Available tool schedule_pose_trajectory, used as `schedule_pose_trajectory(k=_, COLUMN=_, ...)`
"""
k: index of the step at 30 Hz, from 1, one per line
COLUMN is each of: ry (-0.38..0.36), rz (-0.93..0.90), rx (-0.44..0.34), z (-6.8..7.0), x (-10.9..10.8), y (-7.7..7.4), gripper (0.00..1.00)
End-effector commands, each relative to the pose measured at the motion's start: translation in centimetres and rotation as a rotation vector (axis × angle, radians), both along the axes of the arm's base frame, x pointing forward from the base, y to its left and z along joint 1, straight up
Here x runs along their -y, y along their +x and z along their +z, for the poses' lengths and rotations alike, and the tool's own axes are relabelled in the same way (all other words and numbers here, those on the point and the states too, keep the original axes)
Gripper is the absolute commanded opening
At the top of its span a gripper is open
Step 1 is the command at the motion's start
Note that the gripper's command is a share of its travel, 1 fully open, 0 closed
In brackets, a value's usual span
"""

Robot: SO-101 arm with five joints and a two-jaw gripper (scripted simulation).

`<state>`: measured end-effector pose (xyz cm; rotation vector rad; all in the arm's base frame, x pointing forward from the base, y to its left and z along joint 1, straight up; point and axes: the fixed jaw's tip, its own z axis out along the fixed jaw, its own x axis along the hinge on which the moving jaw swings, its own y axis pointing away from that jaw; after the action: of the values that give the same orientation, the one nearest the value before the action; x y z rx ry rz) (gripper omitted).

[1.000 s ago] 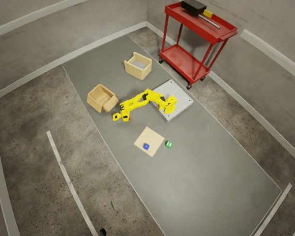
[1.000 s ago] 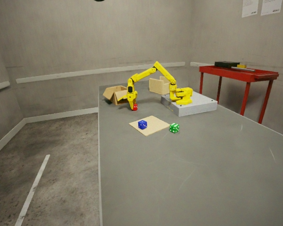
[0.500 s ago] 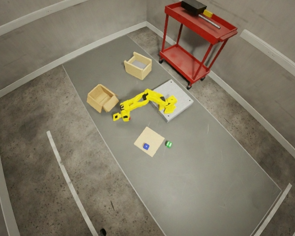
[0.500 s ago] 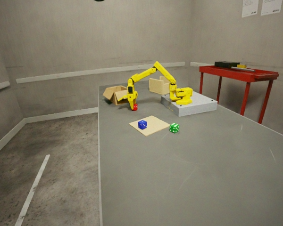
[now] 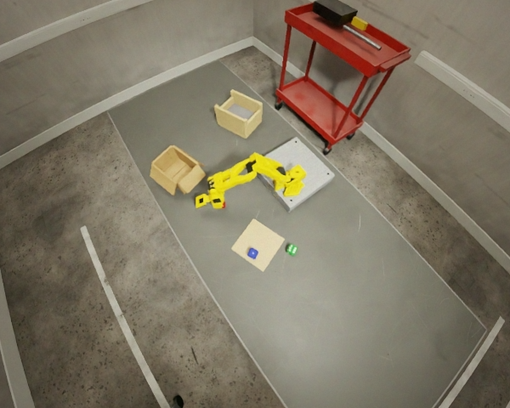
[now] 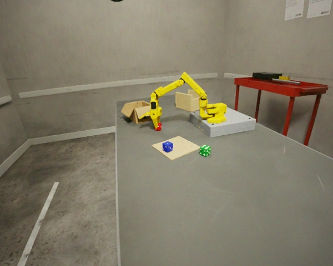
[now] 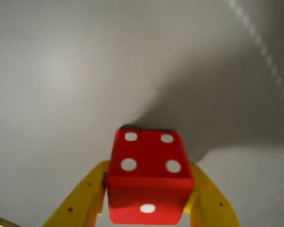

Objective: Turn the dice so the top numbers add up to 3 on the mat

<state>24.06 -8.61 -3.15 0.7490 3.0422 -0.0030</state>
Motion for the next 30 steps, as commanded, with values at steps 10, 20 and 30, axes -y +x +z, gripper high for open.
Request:
schedule_pose_trajectory(k=10, ry=0.007, rz=0.001, rx=-0.016, z=-0.4, x=0.14, y=-0.51, gripper=0.16)
schedule_pose_trajectory(k=20, ry=0.007, rz=0.001, rx=-0.016, z=-0.4, x=0.14, y=-0.51, gripper=0.05)
schedule_pose_trajectory(k=30, ry=0.007, rz=0.001, rx=-0.016, z=-0.38, x=0.14, y=-0.51, gripper=0.0)
